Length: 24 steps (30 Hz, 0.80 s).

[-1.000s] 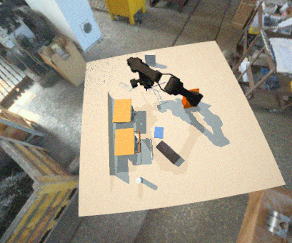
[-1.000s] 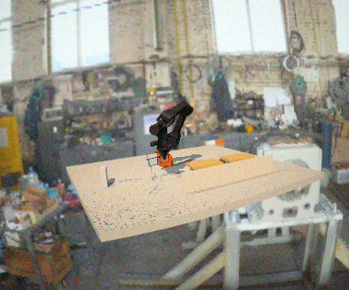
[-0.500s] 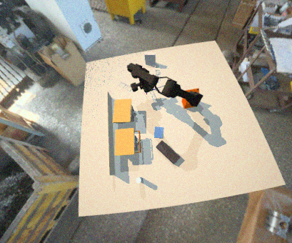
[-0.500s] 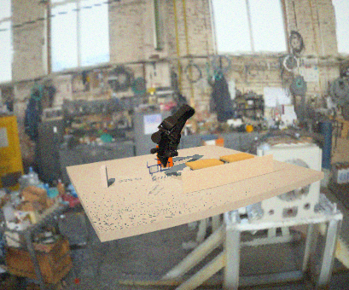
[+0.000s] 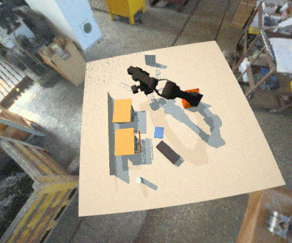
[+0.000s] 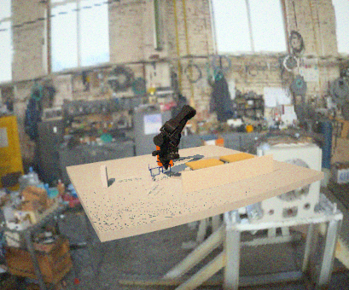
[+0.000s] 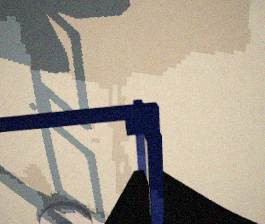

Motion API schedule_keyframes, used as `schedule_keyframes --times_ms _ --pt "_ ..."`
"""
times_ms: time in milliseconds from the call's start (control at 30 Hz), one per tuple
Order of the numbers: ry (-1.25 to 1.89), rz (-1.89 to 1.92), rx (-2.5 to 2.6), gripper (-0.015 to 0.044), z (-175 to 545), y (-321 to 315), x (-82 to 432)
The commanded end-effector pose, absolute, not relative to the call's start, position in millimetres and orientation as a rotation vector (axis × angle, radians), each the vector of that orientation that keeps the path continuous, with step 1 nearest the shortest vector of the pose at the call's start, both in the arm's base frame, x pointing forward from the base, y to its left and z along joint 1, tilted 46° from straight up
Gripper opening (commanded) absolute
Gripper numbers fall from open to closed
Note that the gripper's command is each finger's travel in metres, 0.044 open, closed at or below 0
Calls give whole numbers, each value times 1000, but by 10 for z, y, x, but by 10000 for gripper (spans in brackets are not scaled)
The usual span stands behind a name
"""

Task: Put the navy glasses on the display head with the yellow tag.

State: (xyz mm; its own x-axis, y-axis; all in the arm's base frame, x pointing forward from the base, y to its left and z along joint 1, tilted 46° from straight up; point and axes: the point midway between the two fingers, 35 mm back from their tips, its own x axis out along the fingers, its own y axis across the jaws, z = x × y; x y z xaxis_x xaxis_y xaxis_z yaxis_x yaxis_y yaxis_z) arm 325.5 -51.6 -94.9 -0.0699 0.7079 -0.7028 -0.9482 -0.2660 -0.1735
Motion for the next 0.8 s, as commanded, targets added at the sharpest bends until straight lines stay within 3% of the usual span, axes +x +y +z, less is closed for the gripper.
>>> schedule_keyframes --times_ms 0,767 --pt "396 1656 -828 0 -926 -501 3257" --pt "395 1656 -827 0 -790 -360 3294"
